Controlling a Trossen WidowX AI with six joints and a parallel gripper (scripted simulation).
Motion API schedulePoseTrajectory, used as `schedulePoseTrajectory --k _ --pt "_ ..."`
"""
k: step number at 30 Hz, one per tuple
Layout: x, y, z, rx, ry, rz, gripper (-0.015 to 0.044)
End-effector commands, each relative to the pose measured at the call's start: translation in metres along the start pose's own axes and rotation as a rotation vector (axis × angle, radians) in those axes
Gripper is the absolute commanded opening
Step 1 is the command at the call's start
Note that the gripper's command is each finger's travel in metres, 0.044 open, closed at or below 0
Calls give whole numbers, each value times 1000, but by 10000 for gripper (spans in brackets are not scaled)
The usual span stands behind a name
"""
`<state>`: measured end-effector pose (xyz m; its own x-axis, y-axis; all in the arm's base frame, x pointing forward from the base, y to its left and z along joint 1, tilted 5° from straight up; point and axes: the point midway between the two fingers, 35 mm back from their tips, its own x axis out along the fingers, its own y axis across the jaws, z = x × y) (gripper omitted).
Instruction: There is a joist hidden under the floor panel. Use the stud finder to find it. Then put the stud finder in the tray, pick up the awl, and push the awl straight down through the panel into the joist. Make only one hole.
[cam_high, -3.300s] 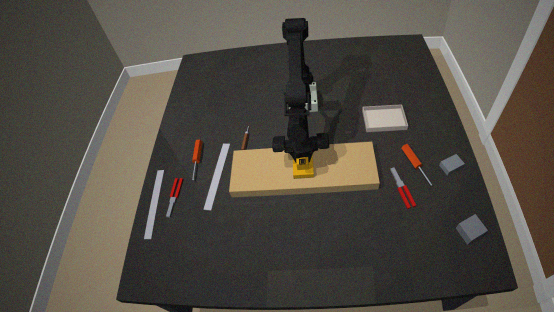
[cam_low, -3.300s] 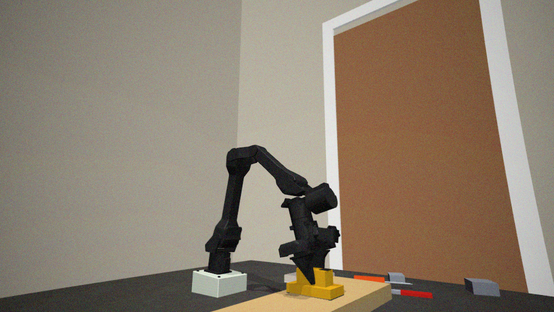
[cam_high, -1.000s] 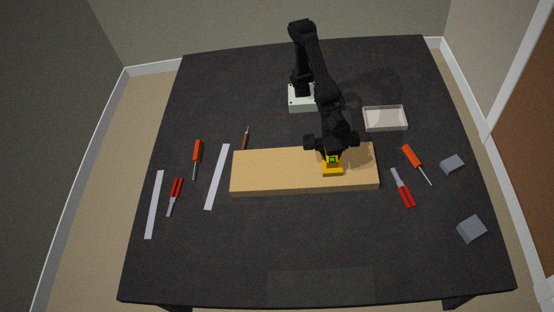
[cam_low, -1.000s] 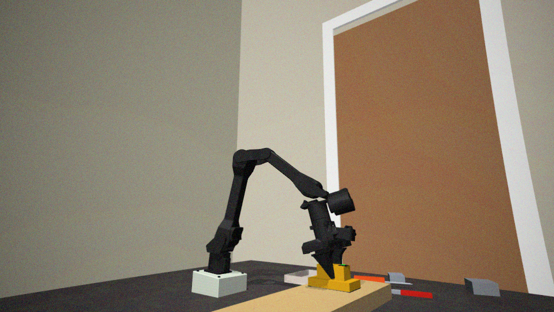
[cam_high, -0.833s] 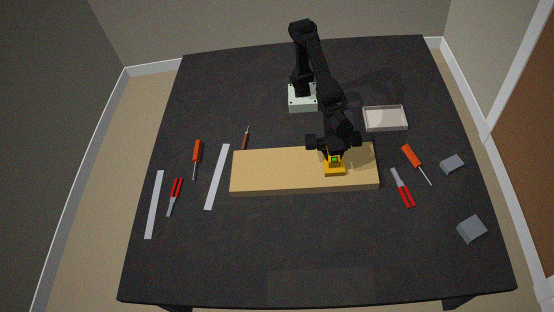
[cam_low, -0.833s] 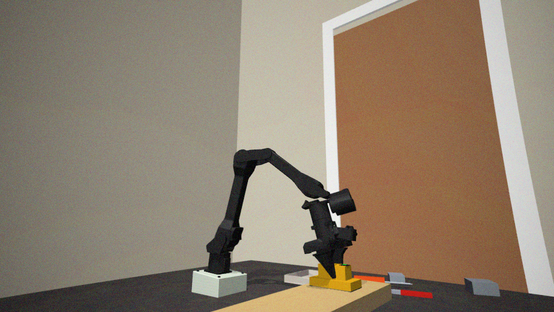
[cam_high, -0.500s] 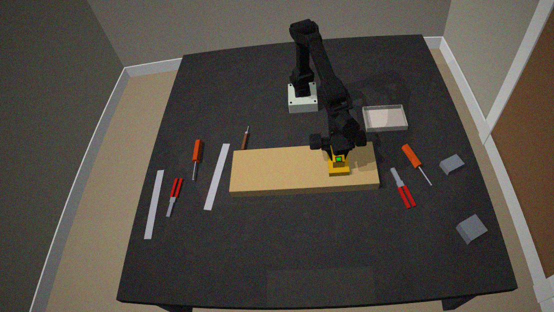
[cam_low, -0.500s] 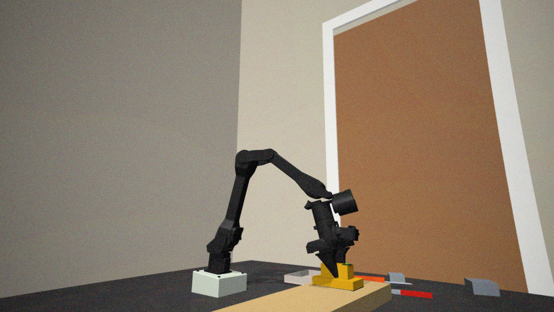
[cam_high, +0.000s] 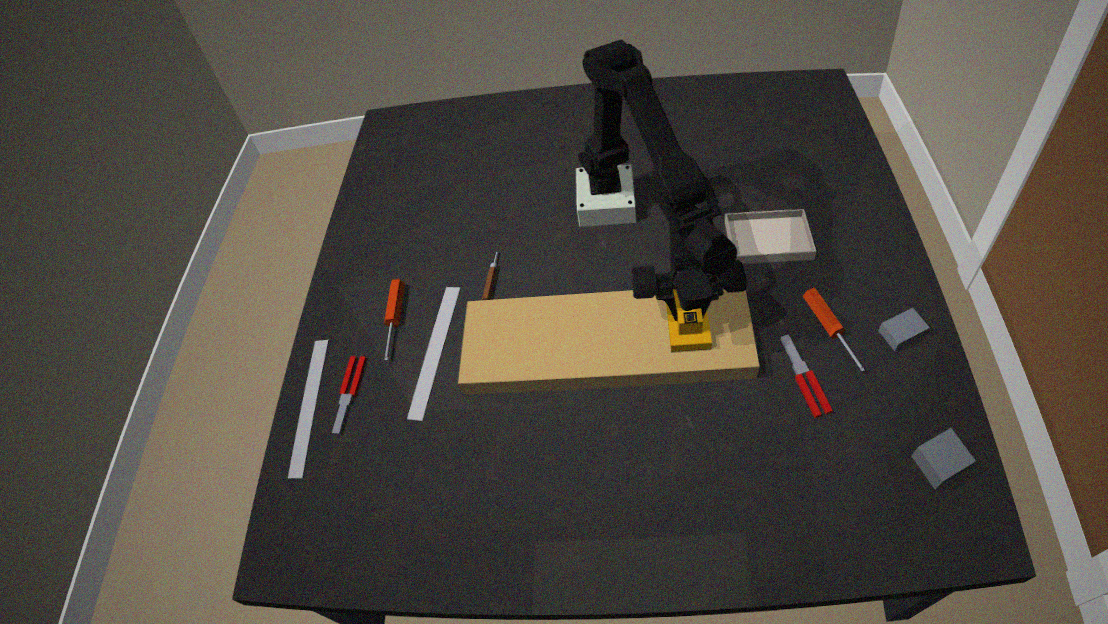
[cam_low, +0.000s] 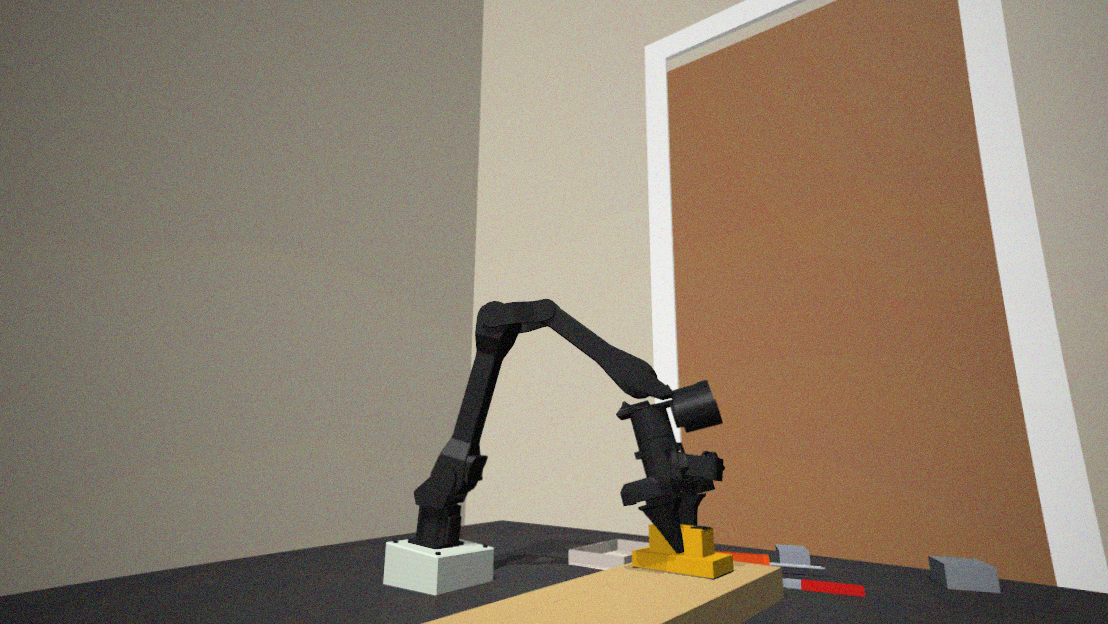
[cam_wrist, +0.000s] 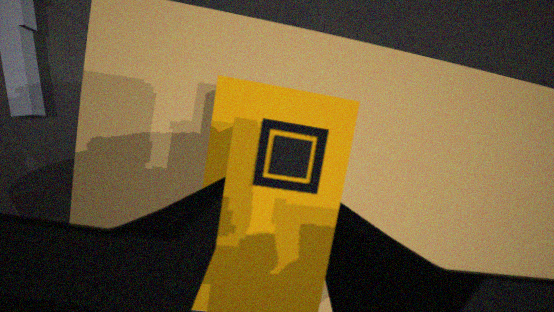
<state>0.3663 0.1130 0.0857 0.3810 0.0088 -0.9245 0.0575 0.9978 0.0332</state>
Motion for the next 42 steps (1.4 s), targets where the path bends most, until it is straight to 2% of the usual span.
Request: schedulePoseTrajectory --k 1,33,42 --pt "0 7 0 2 2 -1 0" --pt "0 54 0 4 2 4 0" --pt "0 51 0 3 1 4 0"
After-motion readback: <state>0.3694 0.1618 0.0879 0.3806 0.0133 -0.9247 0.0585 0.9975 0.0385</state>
